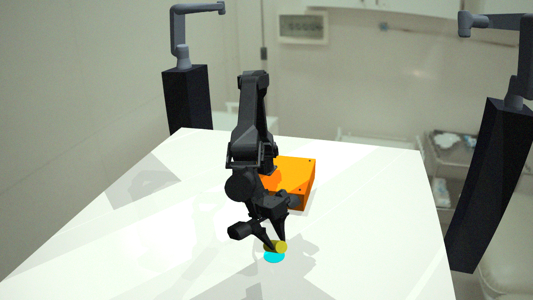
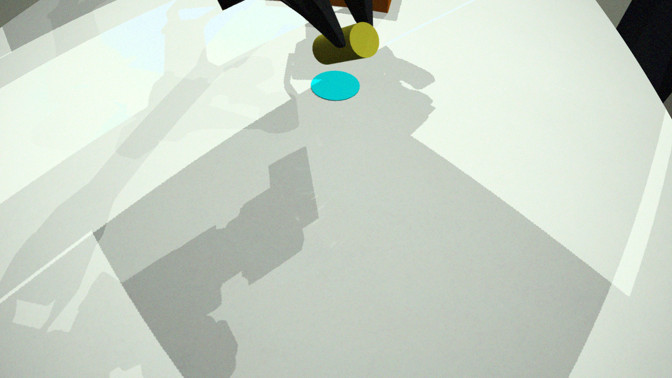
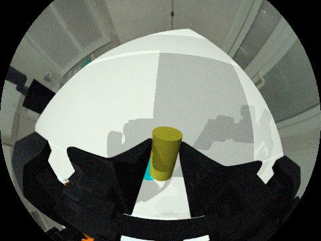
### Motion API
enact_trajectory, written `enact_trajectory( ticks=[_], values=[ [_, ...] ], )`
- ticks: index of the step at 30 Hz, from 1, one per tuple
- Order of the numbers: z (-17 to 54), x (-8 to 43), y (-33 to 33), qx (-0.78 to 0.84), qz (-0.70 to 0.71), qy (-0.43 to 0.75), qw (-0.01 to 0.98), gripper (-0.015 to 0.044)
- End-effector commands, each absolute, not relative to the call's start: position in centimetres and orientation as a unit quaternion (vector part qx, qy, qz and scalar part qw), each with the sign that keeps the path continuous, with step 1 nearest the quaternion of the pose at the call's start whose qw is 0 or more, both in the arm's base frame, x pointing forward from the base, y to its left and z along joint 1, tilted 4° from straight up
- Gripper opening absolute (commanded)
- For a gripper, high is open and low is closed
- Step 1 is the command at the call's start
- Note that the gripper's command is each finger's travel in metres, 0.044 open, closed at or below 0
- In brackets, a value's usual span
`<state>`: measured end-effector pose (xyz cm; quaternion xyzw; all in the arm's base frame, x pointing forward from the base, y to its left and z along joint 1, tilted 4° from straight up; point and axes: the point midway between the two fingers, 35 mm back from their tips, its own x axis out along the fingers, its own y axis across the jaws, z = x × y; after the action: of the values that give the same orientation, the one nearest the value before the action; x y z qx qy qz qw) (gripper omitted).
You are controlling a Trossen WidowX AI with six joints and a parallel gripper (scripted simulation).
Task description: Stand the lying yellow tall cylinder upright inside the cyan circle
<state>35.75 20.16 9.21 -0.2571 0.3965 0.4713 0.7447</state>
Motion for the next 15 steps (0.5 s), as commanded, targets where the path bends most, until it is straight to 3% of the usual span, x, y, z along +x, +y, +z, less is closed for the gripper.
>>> enact_trajectory(
  ticks=[1,15],
  values=[
    [9.01,35.79,20.15,-0.247,0.474,0.391,0.749,0.0105],
    [8.84,36.36,20.12,-0.215,0.484,0.36,0.768,0.0105]
  ],
)
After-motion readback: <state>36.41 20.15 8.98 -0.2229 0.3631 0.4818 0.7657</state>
